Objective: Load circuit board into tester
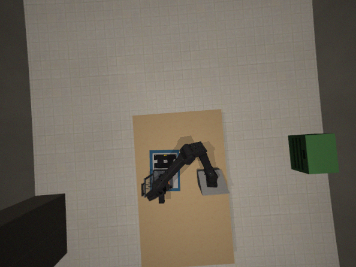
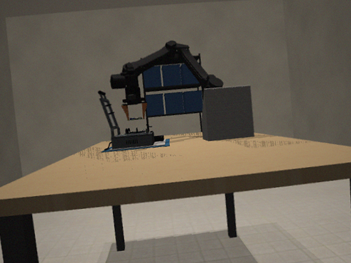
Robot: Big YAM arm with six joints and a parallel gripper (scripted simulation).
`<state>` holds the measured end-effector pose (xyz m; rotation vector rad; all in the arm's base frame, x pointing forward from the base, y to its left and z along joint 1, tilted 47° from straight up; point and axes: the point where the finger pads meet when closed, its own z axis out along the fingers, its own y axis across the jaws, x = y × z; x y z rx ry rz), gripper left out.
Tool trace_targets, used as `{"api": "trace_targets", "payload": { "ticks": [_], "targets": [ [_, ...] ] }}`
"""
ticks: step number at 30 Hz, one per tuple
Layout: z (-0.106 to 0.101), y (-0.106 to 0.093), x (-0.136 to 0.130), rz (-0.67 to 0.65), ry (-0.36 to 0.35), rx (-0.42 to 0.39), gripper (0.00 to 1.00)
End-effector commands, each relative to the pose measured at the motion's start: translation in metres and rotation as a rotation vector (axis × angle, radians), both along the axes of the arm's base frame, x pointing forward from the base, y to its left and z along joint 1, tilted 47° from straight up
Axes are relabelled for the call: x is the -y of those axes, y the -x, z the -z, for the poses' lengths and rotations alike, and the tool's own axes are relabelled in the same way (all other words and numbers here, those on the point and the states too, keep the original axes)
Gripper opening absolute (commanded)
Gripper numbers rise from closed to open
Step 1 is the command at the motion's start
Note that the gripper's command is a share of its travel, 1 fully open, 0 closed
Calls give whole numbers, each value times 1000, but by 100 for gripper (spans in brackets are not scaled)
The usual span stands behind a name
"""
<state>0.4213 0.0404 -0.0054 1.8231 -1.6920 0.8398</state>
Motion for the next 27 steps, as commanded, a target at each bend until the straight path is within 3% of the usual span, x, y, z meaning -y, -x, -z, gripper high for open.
{"api": "trace_targets", "payload": {
  "ticks": [1,18,27],
  "targets": [
    [-14,-18,-24,-27,-25,56,72],
    [-5,-15,-17,-27,-20,42,72],
    [10,-9,8,-7,-8,19,72]
  ]
}}
